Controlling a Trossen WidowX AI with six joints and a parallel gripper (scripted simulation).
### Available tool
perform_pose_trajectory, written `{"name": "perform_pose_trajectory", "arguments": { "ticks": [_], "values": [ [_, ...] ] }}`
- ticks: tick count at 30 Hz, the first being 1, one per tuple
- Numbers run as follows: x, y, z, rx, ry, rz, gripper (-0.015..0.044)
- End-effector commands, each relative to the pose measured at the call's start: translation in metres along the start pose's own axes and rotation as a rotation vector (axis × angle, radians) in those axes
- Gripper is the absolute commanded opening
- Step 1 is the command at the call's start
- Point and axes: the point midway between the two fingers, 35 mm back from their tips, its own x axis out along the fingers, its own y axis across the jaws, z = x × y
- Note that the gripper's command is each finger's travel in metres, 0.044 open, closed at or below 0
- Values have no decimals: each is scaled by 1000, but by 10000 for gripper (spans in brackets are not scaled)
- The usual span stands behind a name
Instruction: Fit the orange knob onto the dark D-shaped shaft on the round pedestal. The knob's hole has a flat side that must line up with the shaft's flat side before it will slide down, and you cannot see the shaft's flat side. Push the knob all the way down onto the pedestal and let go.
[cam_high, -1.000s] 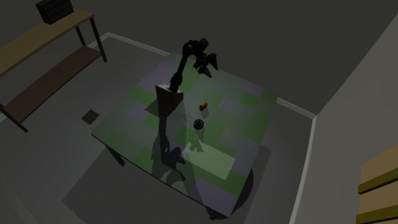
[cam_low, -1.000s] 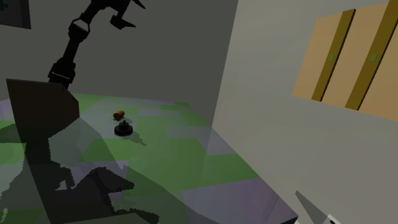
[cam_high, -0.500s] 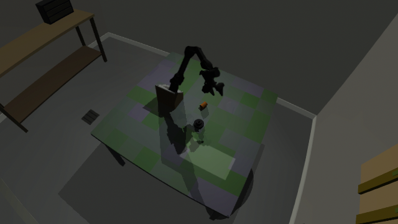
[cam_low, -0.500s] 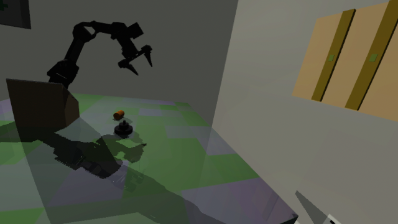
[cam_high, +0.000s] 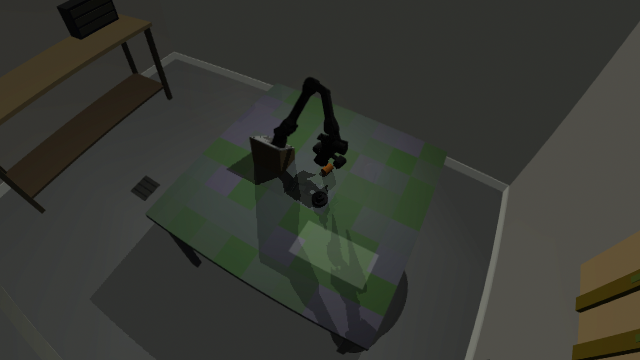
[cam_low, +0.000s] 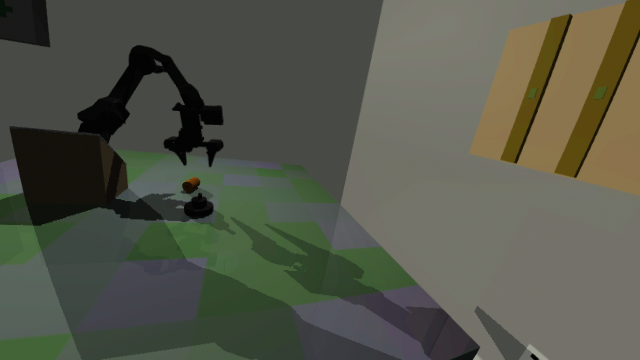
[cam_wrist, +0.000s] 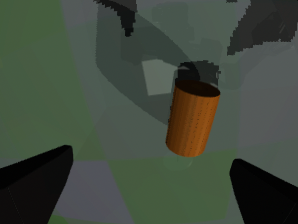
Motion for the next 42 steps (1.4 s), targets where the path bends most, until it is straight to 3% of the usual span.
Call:
{"name": "perform_pose_trajectory", "arguments": {
  "ticks": [1, 42],
  "values": [
    [19, -27, 4, 21, -1, -84, 440],
    [80, -35, 10, 22, 0, -85, 440]
  ]
}}
